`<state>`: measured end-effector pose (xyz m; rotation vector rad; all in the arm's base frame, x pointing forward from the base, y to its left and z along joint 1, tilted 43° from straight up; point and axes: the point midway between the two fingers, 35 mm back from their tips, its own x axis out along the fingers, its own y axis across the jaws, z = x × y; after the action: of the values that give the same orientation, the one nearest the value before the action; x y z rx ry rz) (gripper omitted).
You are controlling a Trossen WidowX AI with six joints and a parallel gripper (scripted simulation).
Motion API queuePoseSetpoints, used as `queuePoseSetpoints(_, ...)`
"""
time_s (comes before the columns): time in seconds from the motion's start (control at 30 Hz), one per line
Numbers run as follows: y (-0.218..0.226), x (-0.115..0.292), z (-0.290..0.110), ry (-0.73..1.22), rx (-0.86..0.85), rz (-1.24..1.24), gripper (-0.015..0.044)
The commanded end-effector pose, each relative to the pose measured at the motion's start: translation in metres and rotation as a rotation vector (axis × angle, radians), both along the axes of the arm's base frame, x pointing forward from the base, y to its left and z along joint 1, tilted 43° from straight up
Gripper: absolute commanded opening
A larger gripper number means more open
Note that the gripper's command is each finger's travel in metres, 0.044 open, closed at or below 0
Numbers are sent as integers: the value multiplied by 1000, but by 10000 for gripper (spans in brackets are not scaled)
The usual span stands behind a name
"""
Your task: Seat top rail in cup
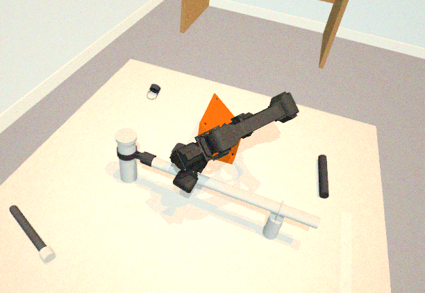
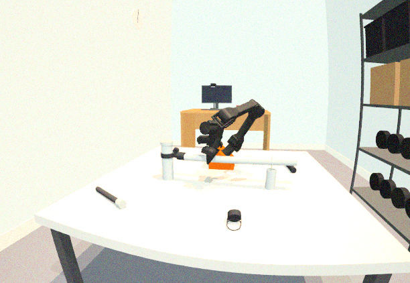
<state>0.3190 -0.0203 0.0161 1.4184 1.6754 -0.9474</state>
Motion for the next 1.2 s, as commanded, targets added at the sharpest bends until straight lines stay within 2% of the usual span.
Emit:
queuePoseSetpoints(0.0, -6, 0, -1, -5, -14, -2, 0)
queuePoseSetpoints(1.17, -5, 1, 0, -2, -10, 1, 0)
